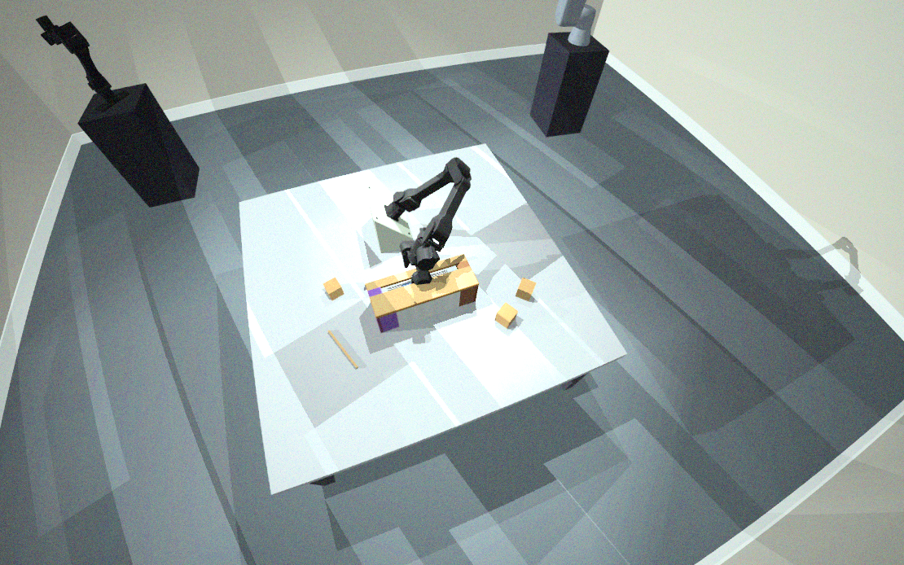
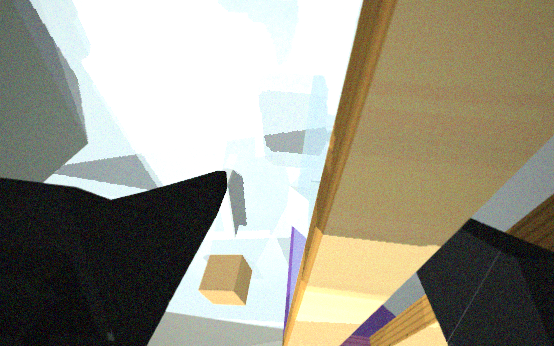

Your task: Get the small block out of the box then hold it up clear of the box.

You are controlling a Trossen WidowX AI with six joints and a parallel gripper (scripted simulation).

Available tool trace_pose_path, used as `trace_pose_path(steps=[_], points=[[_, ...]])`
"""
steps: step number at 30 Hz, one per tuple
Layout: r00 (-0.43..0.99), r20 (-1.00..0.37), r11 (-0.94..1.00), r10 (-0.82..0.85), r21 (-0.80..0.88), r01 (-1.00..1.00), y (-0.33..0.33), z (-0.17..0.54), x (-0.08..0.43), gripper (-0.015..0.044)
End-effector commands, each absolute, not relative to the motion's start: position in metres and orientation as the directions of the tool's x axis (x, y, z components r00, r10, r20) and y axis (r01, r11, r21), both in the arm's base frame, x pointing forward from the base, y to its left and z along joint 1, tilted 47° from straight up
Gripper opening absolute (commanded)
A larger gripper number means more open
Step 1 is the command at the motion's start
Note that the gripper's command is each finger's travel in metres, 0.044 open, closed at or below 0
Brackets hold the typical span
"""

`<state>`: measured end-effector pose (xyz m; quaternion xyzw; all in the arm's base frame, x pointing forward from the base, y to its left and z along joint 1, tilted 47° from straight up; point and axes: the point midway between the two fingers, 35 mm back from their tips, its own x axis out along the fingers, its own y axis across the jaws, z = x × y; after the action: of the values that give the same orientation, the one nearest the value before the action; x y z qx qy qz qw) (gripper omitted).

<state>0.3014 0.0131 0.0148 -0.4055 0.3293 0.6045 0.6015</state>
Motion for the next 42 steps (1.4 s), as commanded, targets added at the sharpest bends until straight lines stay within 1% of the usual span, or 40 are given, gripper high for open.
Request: trace_pose_path(steps=[1,42], points=[[0.045,-0.888,-0.064,0.458,-0.083,-0.994,0.006,0.005,0.301,0.0400],[0.046,-0.889,-0.064,0.455,-0.084,-0.994,-0.053,-0.058,0.310,0.0400]])
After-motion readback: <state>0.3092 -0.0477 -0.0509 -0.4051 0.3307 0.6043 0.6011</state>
